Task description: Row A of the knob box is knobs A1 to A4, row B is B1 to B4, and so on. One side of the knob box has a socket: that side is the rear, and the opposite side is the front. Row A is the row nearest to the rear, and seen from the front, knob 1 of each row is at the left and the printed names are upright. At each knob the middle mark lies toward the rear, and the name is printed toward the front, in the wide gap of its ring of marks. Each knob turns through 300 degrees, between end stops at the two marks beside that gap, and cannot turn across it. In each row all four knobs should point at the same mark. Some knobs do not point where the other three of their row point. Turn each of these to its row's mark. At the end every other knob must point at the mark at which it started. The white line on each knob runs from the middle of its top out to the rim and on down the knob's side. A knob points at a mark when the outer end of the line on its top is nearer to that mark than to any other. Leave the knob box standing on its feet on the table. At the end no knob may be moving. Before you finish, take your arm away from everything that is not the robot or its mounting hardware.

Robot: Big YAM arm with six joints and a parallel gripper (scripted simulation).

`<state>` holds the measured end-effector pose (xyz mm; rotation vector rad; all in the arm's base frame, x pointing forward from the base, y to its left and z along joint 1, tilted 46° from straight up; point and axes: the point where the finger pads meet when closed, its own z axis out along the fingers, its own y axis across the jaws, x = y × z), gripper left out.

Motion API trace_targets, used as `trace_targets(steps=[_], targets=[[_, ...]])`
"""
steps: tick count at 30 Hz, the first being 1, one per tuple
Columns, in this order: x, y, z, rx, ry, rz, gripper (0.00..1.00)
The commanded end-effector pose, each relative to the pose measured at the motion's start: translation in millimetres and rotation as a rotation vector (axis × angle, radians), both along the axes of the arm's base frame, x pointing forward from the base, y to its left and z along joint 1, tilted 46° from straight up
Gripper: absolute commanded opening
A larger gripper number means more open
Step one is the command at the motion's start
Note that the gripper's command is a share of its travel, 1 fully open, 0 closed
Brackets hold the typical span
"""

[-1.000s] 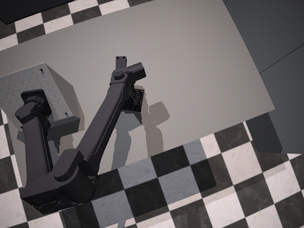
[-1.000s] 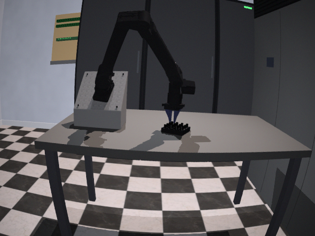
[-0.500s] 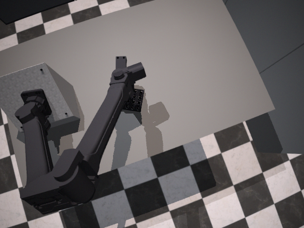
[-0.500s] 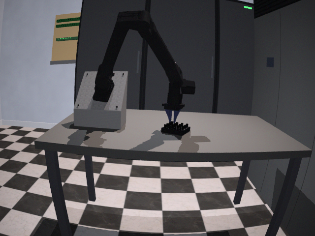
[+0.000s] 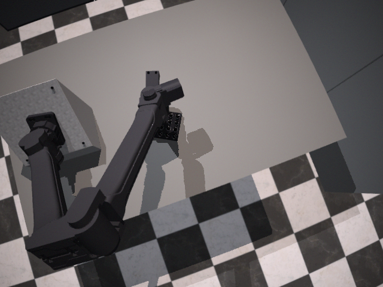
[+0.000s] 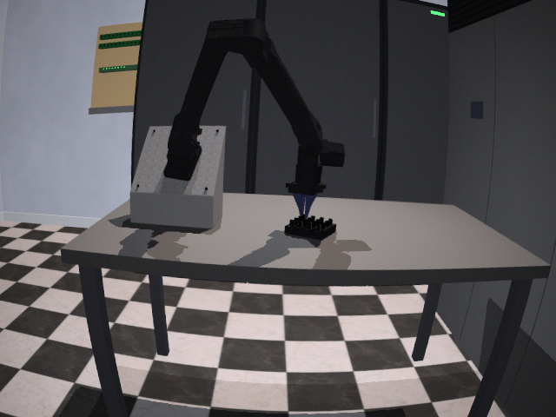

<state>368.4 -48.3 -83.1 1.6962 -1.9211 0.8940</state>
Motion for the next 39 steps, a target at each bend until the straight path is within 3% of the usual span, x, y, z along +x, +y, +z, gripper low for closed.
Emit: trace_targets(steps=[1,20,30,39], targets=[[6.3,0.1,2.2,0.004,-0.019,0.004,0.08],[6.3,0.1,2.2,0.005,-0.022,0.000,0.08],[6.3,0.0,2.3,0.016,-0.093,-0.070,0.08],[5.2,-0.2,2.4,0.037,-0.244,-0.227,0.08]])
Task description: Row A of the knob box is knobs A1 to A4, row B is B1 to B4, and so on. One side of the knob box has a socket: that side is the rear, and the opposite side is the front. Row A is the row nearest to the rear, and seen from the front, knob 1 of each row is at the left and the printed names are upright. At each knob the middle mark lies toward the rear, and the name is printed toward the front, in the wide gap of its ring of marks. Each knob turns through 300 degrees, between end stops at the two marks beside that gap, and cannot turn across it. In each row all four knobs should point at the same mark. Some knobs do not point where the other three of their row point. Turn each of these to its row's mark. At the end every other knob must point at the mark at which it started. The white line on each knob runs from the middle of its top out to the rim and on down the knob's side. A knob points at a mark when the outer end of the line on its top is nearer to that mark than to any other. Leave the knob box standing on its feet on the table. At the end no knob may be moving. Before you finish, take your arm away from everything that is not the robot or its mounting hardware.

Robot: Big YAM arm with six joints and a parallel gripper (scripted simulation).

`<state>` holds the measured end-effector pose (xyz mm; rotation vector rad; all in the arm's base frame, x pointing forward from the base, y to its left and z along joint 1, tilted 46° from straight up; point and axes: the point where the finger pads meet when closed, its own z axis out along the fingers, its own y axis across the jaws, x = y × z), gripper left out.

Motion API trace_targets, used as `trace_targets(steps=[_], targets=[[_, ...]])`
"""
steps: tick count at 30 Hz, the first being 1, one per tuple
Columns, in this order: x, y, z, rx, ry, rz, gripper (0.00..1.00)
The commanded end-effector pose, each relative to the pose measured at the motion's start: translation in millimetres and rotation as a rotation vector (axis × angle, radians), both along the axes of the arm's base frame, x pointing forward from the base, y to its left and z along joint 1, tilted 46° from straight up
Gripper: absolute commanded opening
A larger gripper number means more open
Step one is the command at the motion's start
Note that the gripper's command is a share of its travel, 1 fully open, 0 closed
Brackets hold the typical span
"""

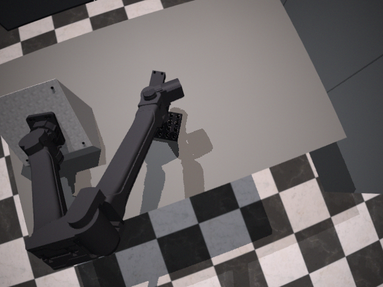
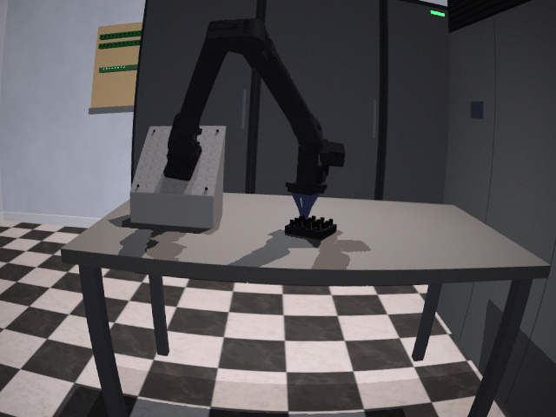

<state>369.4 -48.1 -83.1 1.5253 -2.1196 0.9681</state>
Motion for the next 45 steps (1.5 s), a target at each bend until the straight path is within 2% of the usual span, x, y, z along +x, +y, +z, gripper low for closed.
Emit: trace_targets(steps=[1,6,12,26,27,45], targets=[[4.1,-0.5,2.5,0.018,-0.115,-0.104,0.08],[5.4,-0.3,3.0,0.027,-0.178,-0.164,0.08],[5.6,-0.3,3.0,0.029,-0.196,-0.181,0.08],[5.7,-0.3,3.1,0.029,-0.197,-0.182,0.08],[5.7,-0.3,3.1,0.029,-0.197,-0.182,0.19],[5.6,-0.2,2.9,0.030,-0.196,-0.181,0.19]])
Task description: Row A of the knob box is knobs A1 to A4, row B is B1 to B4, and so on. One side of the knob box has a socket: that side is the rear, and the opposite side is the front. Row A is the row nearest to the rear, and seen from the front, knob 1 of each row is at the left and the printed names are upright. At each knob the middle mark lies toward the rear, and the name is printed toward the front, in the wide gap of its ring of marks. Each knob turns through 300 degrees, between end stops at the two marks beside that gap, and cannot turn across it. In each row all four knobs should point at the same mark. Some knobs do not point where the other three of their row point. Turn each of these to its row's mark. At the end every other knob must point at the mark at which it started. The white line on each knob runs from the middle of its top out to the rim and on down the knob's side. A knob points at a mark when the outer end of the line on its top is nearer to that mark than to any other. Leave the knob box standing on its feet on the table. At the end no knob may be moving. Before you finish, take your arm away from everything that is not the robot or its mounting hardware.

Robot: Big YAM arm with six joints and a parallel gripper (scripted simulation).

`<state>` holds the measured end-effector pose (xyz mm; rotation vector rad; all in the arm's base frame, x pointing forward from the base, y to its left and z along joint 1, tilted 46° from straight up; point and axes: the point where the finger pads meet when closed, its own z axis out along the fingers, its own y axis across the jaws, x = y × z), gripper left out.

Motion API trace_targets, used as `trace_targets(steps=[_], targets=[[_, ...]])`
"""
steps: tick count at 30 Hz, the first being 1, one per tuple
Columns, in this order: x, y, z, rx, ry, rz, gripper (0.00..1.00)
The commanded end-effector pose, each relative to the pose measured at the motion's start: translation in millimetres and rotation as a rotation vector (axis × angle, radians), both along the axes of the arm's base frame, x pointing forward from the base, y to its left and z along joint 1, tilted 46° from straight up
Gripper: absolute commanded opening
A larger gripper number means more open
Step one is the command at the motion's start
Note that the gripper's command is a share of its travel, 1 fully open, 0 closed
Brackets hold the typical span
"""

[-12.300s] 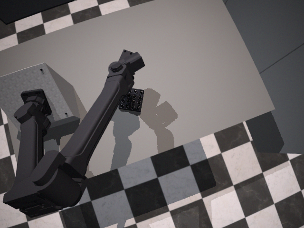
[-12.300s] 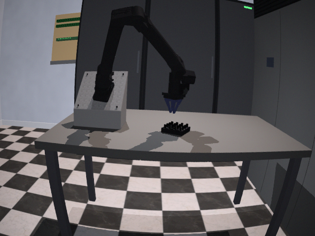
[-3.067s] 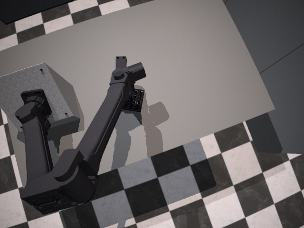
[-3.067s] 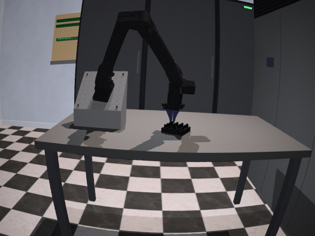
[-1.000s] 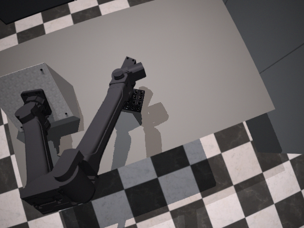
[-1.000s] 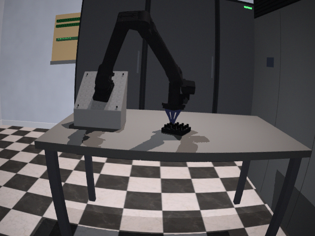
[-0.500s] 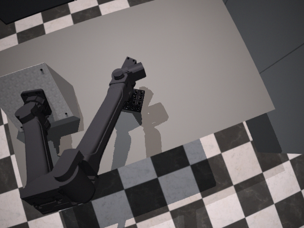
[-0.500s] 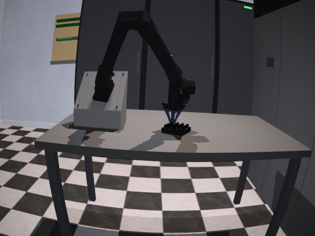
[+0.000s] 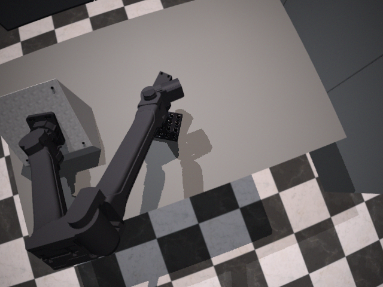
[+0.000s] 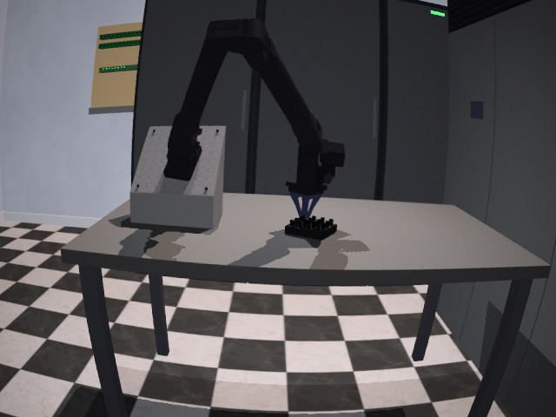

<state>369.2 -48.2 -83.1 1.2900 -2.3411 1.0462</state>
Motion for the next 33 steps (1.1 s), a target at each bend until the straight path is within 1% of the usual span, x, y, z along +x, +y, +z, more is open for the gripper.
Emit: trace_targets(steps=[1,4,6,9,22,25,28,33], targets=[[5.8,-0.1,2.9,0.005,-0.027,-0.012,0.19],[6.0,3.1,5.5,0.005,-0.025,-0.006,0.19],[10.2,13.1,11.4,0.007,-0.035,0.015,0.19],[16.5,18.9,17.4,0.012,-0.048,0.015,0.19],[14.6,39.4,38.0,0.015,-0.053,0.014,0.19],[14.4,41.1,39.7,0.015,-0.053,0.014,0.19],[6.8,39.0,32.7,0.008,-0.028,0.014,0.19],[7.1,38.8,33.1,0.008,-0.029,0.014,0.19]])
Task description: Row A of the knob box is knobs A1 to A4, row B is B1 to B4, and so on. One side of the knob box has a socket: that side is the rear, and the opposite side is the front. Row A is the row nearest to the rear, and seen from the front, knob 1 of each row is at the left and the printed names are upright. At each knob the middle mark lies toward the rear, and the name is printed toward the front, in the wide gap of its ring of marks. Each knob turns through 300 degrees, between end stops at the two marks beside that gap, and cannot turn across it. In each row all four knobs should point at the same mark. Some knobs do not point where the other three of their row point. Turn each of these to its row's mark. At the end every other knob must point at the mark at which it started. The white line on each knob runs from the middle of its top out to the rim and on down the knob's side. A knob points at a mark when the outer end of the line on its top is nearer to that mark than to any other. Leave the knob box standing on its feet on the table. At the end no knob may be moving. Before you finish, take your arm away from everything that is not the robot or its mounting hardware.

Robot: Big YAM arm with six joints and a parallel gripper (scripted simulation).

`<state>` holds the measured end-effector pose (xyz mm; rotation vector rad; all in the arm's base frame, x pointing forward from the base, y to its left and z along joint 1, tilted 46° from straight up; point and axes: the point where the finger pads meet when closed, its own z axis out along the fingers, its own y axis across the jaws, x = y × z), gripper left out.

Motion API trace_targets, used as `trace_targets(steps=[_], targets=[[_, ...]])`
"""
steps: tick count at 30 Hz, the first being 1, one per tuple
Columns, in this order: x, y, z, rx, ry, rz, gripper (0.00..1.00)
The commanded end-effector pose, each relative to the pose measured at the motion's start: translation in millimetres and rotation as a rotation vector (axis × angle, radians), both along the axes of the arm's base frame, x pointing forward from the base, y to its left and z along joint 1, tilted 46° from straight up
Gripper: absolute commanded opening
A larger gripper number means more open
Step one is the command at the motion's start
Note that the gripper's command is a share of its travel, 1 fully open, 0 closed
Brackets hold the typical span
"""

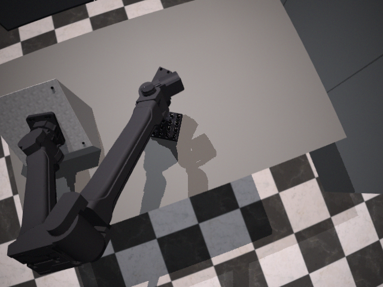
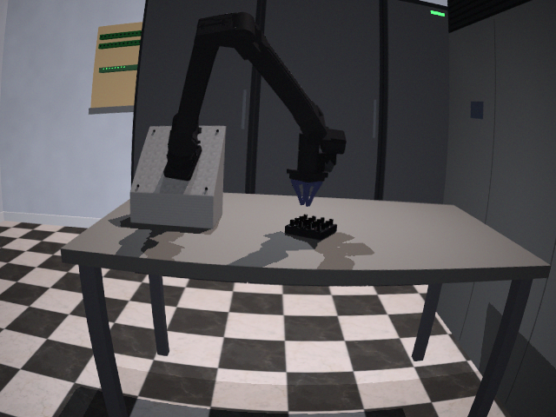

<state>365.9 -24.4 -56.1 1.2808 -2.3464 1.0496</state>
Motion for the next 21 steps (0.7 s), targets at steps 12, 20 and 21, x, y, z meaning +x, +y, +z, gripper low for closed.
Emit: trace_targets(steps=[12,20,21], targets=[[-21.3,-26.0,49.4,-0.011,0.098,0.097,0.19],[-32.2,-30.5,65.0,-0.017,0.141,0.157,0.19],[-35.3,-29.4,56.7,-0.021,0.169,0.162,0.19]])
